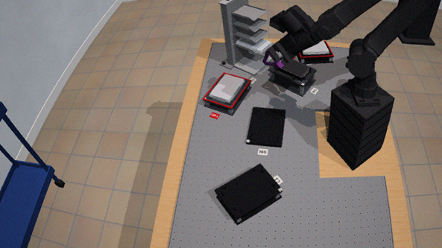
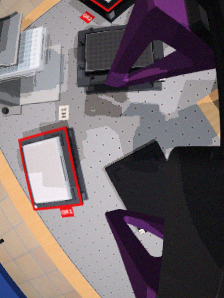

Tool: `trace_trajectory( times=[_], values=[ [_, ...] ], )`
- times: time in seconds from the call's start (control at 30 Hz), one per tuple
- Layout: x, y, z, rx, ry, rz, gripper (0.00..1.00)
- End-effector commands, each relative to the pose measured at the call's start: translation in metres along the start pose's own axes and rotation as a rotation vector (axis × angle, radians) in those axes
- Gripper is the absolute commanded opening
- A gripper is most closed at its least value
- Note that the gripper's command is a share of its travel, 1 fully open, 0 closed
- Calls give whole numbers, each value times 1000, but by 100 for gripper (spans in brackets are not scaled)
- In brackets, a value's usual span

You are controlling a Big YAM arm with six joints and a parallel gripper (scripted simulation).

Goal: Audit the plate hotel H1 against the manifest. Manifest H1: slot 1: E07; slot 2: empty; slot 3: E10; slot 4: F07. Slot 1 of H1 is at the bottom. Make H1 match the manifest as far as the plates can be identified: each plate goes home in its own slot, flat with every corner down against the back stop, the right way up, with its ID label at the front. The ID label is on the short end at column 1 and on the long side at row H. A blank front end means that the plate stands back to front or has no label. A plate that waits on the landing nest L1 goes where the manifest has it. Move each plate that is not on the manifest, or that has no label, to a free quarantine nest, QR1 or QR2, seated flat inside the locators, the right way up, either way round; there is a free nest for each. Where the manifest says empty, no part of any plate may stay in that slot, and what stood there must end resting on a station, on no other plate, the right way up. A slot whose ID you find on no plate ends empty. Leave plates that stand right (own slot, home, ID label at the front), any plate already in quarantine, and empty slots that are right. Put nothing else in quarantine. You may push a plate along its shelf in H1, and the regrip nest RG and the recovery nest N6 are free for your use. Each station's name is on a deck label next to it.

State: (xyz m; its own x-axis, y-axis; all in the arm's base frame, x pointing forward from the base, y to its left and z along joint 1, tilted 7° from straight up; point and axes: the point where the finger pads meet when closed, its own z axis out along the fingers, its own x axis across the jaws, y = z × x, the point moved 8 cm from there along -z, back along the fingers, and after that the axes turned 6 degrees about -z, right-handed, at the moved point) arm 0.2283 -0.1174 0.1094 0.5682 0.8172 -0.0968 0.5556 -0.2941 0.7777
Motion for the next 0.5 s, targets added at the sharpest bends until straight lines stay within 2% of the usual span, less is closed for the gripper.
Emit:
trace_trajectory(
  times=[0.0, 0.07, 0.1, 0.47],
  values=[
    [-11, 16, -1, -55, -14, -27, 100],
    [-11, 16, -1, -55, -14, -27, 100],
    [-14, 11, 2, -30, -15, -32, 100],
    [-55, 35, 7, -70, -24, -36, 100]
  ],
)
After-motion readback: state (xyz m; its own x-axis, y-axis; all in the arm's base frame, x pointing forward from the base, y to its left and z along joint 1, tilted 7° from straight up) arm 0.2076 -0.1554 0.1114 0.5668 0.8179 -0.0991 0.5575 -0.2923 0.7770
